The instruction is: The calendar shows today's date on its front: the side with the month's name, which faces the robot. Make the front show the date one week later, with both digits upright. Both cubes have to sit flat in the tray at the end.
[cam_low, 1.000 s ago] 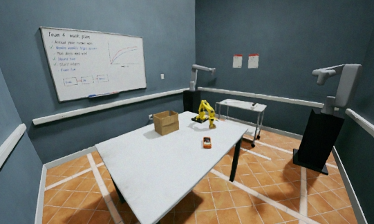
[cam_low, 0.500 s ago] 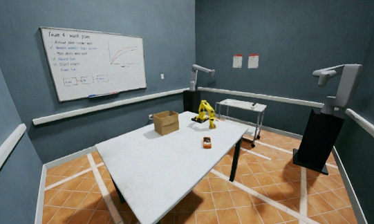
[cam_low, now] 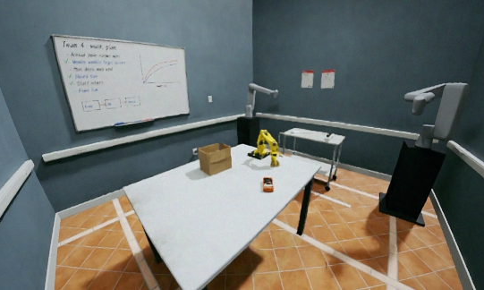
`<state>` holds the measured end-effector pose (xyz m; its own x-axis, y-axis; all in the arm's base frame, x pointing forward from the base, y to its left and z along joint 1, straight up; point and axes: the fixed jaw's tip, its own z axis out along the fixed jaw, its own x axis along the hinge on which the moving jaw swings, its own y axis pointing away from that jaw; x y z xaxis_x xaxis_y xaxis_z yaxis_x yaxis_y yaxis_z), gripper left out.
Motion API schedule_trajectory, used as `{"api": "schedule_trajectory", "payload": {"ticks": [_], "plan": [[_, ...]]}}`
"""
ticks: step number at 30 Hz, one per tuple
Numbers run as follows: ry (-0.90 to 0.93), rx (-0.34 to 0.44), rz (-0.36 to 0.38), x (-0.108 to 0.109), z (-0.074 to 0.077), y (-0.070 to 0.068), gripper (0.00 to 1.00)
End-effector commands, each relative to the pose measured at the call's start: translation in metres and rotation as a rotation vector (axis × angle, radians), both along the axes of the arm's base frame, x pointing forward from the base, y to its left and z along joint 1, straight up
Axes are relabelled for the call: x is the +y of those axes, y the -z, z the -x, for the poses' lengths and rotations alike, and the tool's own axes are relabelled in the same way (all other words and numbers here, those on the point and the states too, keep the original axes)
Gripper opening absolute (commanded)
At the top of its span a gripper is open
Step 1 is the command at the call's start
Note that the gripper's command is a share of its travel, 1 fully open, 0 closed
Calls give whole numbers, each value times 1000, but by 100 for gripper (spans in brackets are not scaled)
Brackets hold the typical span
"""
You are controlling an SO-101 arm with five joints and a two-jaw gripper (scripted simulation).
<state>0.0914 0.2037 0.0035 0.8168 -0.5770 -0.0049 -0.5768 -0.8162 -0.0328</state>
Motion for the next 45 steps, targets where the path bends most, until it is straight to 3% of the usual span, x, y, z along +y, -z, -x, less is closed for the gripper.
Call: {"api": "schedule_trajectory", "payload": {"ticks": [1,22,45], "plan": [[-2,11,20,-2,4,2,36],[-2,11,20,-3,4,-53,36],[-2,11,20,-3,4,-55,36]]}}
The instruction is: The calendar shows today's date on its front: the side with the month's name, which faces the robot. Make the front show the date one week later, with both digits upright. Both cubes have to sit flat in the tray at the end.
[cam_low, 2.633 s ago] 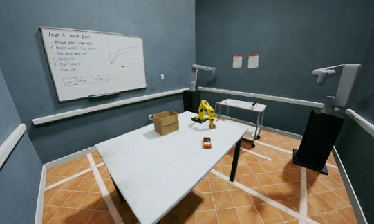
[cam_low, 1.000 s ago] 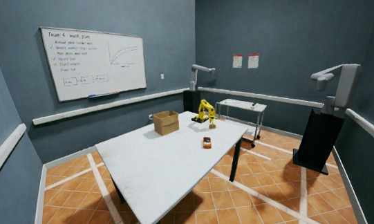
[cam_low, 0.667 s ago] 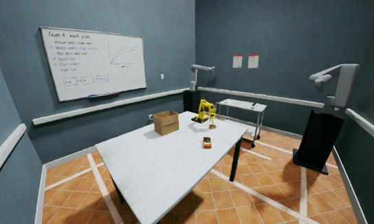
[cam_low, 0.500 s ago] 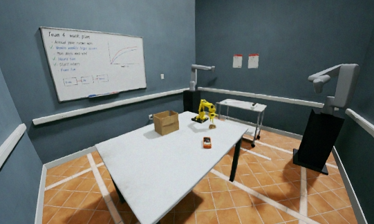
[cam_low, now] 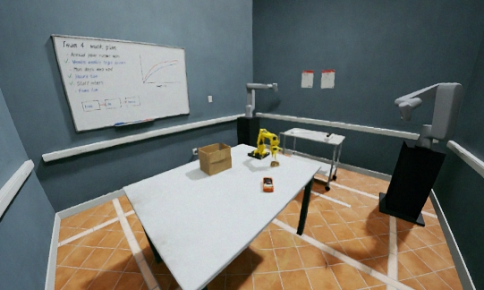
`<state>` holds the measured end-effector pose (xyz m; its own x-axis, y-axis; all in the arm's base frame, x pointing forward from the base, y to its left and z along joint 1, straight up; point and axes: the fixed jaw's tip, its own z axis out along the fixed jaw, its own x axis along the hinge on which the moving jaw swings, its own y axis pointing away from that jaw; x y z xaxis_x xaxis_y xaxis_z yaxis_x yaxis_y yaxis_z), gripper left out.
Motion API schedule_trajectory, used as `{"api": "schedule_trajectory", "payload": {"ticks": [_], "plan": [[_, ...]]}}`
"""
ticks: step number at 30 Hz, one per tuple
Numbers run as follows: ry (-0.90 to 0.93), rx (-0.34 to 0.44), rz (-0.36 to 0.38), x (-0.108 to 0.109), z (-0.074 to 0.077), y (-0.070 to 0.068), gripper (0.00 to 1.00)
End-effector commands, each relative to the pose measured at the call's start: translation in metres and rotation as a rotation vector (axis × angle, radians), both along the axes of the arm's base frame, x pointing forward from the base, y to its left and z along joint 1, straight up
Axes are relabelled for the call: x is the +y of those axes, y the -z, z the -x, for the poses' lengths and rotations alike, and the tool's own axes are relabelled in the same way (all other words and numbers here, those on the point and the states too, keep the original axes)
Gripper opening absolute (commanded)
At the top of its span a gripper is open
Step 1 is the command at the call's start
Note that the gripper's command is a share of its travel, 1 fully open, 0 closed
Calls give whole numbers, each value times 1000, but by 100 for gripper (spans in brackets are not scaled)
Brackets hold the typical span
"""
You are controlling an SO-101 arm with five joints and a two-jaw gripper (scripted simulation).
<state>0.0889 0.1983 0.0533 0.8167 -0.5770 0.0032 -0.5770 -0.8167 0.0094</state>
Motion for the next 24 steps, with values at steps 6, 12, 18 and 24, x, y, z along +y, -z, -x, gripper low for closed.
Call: {"api": "schedule_trajectory", "payload": {"ticks": [6,12,18,24], "plan": [[11,-7,-20,1,1,-6,36],[115,-11,-27,-6,-8,-10,36],[262,-16,-37,-17,-18,-15,36],[572,-27,-59,-41,-37,-26,36]]}}
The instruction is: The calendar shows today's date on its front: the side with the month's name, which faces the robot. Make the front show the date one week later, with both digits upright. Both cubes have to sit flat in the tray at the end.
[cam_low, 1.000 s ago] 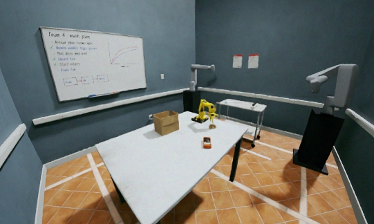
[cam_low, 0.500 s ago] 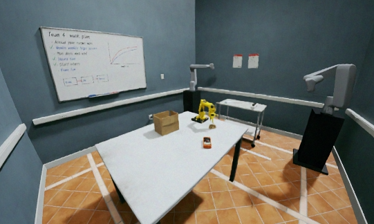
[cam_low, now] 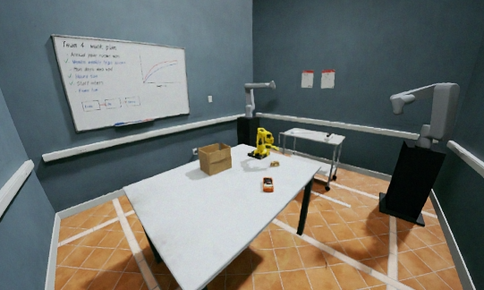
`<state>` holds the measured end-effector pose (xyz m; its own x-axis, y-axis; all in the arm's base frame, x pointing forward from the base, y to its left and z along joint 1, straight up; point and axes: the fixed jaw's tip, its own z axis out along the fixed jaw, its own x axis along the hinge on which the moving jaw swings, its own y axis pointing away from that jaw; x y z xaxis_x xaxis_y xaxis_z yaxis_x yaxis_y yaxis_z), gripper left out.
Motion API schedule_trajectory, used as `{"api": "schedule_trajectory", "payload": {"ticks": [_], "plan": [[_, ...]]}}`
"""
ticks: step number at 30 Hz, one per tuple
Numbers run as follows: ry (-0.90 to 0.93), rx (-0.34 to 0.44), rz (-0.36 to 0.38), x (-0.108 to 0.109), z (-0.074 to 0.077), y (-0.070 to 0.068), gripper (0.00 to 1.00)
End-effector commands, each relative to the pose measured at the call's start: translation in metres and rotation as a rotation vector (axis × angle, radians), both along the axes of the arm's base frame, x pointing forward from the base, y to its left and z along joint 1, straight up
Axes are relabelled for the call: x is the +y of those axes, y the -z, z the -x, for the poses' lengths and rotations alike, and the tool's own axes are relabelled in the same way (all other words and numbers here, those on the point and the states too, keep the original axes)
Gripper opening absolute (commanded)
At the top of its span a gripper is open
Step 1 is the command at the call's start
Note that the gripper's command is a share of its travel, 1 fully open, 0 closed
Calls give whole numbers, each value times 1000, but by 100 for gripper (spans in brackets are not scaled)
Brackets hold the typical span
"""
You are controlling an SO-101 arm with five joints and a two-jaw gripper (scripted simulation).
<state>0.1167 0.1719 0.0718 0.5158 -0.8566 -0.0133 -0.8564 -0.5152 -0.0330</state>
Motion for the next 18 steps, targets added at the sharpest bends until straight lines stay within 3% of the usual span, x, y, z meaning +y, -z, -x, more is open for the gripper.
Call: {"api": "schedule_trajectory", "payload": {"ticks": [1,9,11,12,18], "plan": [[208,-9,-22,-19,-11,-8,36],[611,-20,-52,-53,-24,-18,36],[611,-20,-52,-53,-24,-18,36],[745,-25,-64,-64,-28,-21,36],[994,-32,-84,-84,-29,-24,36]]}}
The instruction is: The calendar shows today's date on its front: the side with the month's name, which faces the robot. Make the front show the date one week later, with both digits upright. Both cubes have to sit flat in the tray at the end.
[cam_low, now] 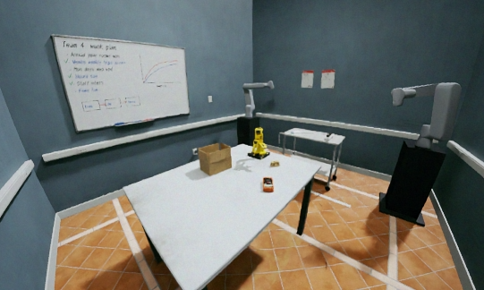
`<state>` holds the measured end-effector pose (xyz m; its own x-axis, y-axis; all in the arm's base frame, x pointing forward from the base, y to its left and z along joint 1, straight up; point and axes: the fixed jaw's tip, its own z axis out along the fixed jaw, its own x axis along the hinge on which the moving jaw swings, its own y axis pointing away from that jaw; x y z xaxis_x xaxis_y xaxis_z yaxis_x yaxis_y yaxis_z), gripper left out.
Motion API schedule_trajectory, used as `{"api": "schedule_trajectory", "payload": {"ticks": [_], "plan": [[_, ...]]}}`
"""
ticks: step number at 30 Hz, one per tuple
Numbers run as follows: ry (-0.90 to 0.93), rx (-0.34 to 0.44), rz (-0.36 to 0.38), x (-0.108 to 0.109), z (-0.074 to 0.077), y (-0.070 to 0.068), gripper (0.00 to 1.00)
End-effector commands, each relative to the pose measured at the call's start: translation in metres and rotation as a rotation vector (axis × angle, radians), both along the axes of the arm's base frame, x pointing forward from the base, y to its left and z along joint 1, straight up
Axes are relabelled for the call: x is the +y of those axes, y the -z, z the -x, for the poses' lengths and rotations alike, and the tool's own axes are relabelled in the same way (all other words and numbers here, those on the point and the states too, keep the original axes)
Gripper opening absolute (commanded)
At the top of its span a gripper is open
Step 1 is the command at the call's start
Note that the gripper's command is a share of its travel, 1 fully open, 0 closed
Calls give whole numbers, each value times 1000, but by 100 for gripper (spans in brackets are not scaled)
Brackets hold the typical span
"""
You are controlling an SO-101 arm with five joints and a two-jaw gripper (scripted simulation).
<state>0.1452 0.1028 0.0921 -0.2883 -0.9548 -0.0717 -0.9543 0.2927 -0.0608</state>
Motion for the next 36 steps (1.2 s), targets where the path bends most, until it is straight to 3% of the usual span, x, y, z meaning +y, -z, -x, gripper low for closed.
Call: {"api": "schedule_trajectory", "payload": {"ticks": [1,8,10,11,24,36], "plan": [[208,-15,-22,-19,0,-4,36],[557,-33,-56,-45,1,-7,36],[557,-33,-56,-45,1,-7,36],[689,-41,-71,-55,2,-9,36],[1290,-87,-128,-105,11,-12,36],[1290,-87,-129,-105,11,-12,36]]}}
